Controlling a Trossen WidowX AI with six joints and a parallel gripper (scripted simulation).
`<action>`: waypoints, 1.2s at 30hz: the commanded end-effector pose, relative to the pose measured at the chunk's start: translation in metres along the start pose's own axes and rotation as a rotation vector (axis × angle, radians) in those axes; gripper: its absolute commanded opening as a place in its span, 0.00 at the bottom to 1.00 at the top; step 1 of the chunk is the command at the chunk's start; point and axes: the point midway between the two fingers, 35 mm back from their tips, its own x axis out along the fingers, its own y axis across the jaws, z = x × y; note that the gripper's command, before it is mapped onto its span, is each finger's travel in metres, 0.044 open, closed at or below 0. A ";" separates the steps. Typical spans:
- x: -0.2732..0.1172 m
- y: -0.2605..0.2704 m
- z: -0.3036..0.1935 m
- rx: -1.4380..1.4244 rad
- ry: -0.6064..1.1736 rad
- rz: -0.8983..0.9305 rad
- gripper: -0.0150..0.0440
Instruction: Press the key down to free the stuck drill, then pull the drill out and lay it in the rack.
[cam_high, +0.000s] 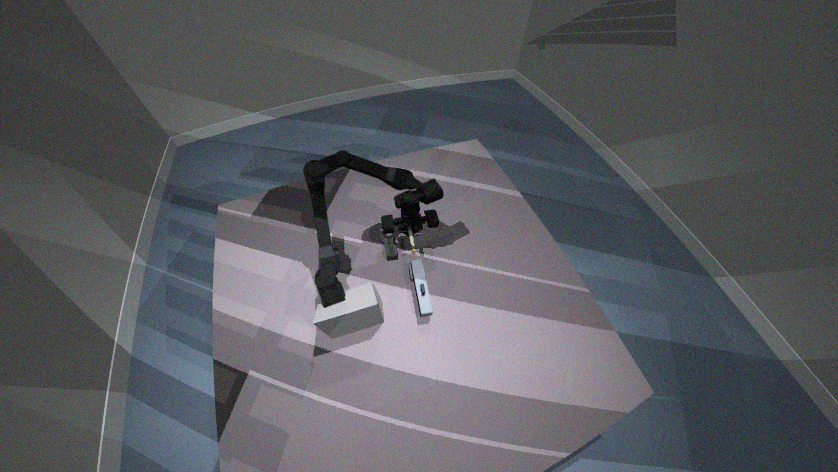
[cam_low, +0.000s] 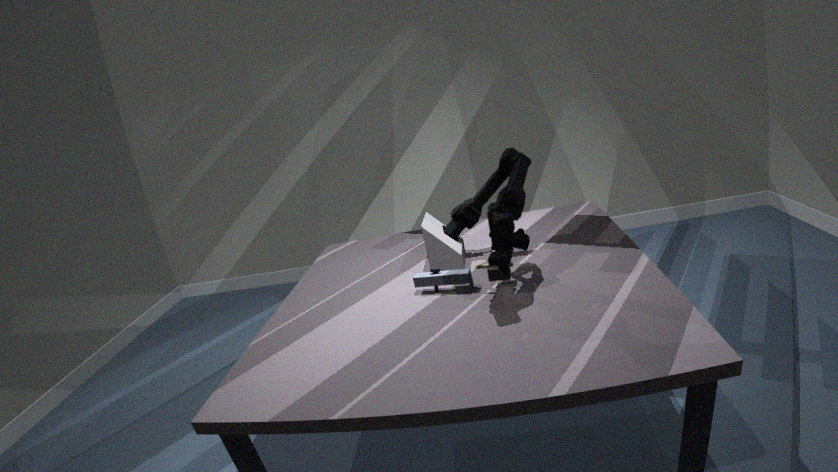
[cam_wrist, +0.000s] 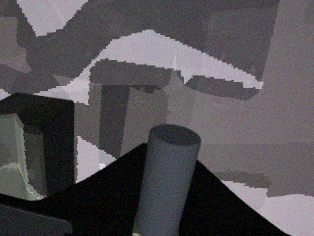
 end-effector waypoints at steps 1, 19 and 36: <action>-0.003 0.000 0.000 -0.005 -0.003 -0.001 0.25; -0.016 0.000 -0.001 -0.005 -0.002 -0.001 0.25; -0.015 0.027 0.006 -0.005 -0.003 0.000 0.25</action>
